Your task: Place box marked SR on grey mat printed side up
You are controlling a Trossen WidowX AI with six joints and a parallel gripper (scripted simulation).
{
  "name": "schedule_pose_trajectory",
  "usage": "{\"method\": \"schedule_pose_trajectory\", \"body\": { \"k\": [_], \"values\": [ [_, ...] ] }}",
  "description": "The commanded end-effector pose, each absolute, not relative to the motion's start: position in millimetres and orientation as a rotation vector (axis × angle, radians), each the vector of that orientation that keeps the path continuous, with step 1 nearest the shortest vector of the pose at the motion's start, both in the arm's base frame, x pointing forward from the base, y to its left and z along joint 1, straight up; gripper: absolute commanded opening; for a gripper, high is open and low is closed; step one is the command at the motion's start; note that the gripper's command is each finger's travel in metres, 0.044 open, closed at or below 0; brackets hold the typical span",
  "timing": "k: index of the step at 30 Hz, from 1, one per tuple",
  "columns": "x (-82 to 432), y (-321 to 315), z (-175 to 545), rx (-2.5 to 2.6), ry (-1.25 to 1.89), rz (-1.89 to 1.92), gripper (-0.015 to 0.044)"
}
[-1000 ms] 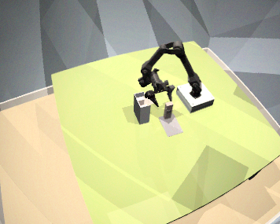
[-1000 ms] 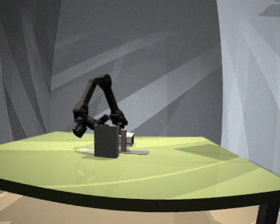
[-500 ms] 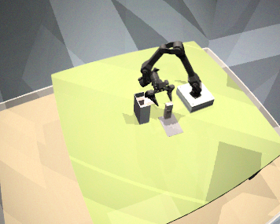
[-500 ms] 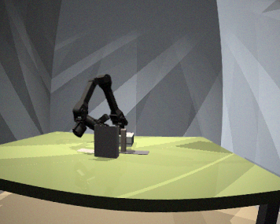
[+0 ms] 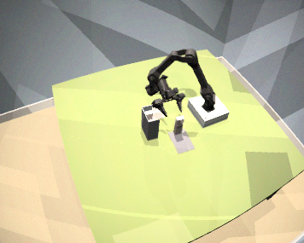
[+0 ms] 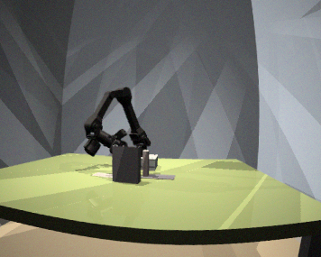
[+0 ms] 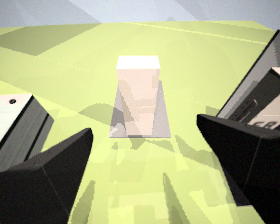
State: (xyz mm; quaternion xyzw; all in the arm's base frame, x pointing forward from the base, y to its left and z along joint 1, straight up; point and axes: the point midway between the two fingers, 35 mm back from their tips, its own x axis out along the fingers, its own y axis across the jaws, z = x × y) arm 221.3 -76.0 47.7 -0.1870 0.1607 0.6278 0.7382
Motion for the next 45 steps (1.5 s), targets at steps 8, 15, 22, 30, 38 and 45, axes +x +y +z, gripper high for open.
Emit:
{"method": "schedule_pose_trajectory", "body": {
  "k": [8, 15, 22, 30, 38, 45],
  "values": [
    [218, -87, 61, -0.415, 0.353, 1.38, 0.044],
    [216, -93, 70, -0.414, 0.352, 1.379, 0.044],
    [215, -94, 78, -0.426, 0.363, 1.364, 0.044],
    [214, -94, 92, -0.454, 0.386, 1.327, 0.044],
    [213, -93, 106, -0.481, 0.407, 1.289, 0.044],
    [211, -92, 117, -0.503, 0.424, 1.256, 0.044]
  ]
}}
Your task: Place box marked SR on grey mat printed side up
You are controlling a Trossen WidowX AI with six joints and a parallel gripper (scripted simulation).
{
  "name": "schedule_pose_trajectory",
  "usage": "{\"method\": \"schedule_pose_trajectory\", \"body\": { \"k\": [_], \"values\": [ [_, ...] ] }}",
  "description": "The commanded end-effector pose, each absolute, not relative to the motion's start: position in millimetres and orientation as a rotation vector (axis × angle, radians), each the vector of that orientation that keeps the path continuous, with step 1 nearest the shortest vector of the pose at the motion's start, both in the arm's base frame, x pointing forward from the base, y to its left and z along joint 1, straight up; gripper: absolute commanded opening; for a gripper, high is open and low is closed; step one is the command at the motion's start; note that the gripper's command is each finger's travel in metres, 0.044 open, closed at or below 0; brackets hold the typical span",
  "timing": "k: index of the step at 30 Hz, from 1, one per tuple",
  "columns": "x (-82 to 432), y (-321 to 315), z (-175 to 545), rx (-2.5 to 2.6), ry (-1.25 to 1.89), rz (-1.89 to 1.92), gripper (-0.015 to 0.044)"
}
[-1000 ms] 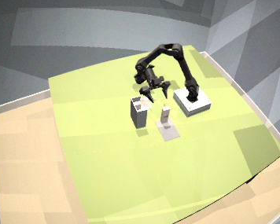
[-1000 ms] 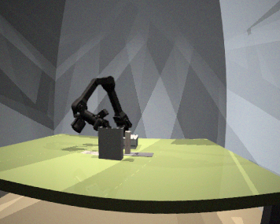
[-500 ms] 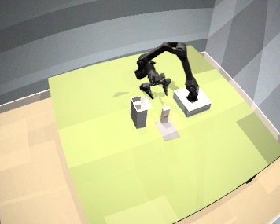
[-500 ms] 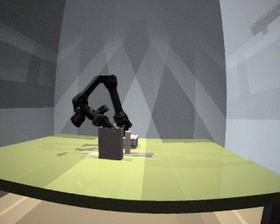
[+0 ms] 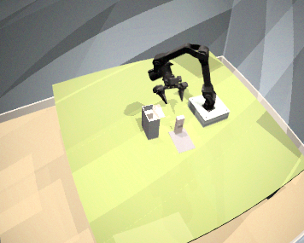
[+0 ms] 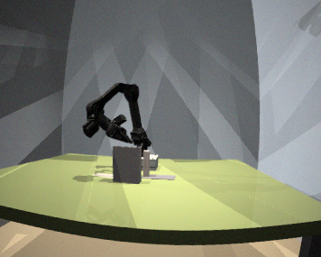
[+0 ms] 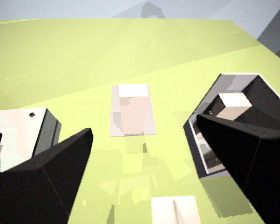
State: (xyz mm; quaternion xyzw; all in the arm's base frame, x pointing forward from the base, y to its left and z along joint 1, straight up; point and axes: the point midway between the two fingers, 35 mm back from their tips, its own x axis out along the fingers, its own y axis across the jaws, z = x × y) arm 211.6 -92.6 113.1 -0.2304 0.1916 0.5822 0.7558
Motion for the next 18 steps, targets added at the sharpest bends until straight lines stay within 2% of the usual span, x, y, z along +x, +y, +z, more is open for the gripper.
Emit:
{"method": "schedule_pose_trajectory", "body": {
  "k": [1, 18],
  "values": [
    [212, -93, 113, -0.503, 0.418, 1.269, 0.044],
    [225, -25, 132, -0.5, 0.414, 1.267, 0.044]
  ]
}}
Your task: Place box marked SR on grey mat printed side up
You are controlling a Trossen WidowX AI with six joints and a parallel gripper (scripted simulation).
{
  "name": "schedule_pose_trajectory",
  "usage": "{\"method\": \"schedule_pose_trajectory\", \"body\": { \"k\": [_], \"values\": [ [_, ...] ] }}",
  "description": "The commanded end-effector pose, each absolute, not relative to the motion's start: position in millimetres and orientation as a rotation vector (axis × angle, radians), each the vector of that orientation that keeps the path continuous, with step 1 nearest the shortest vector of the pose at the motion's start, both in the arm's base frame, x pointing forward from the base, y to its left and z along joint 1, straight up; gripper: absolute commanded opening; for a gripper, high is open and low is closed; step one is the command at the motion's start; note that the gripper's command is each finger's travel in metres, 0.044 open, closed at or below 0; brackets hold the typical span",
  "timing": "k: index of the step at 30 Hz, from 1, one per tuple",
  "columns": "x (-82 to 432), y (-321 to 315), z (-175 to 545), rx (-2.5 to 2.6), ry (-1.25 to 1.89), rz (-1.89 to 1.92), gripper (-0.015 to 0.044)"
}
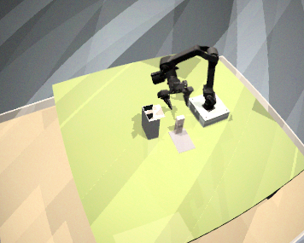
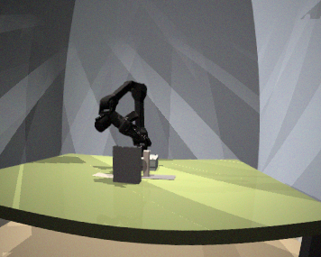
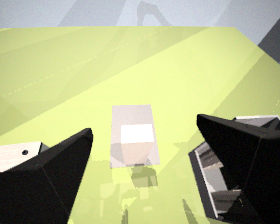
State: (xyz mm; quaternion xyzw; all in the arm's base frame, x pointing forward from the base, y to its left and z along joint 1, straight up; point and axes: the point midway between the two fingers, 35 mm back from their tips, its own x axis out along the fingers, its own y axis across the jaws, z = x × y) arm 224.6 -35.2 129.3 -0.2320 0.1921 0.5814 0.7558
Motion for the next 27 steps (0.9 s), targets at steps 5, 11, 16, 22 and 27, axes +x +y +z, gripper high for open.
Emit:
{"method": "schedule_pose_trajectory", "body": {
  "k": [5, 11, 16, 22, 27],
  "values": [
    [225.0, -17.9, 133.7, -0.496, 0.413, 1.257, 0.044],
    [222.4, -17.1, 133.4, -0.473, 0.43, 1.159, 0.044],
    [220.1, -16.5, 133.2, -0.449, 0.437, 1.077, 0.044],
    [217.3, -15.6, 132.9, -0.417, 0.436, 0.985, 0.044],
    [216.3, -15.1, 132.8, -0.408, 0.437, 0.956, 0.044]
  ]
}}
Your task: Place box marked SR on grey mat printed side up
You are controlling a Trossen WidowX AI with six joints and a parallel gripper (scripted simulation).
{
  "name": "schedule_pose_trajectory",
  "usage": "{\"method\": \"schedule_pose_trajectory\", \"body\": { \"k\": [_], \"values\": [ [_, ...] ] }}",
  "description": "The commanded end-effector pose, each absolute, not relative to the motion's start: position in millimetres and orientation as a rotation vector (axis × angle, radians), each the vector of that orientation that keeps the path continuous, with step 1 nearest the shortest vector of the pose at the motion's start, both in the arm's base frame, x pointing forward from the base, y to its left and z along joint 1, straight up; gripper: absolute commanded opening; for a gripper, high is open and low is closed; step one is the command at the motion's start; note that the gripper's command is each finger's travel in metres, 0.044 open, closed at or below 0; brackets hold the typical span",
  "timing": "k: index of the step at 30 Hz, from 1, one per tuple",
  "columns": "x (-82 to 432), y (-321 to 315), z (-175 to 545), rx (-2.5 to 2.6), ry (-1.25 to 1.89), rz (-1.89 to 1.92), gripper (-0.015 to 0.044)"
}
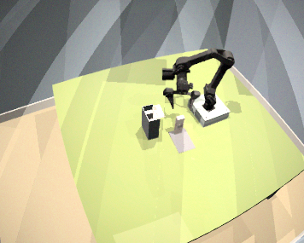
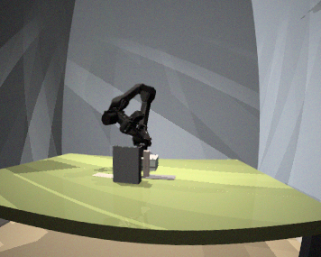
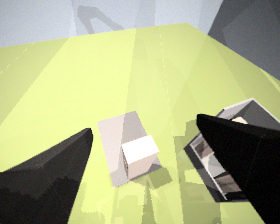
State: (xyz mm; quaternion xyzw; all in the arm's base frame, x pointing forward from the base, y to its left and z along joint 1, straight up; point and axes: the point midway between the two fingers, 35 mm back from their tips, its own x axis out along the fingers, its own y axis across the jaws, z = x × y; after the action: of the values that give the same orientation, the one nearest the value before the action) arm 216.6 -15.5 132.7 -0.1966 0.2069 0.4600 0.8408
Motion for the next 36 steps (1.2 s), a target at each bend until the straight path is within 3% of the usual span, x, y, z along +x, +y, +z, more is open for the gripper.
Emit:
{"method": "schedule_pose_trajectory", "body": {
  "k": [1, 36],
  "values": [
    [216.0, -14.9, 132.7, -0.407, 0.441, 0.947, 0.044],
    [208.9, -9.1, 134.0, -0.295, 0.452, 0.568, 0.044]
  ]
}}
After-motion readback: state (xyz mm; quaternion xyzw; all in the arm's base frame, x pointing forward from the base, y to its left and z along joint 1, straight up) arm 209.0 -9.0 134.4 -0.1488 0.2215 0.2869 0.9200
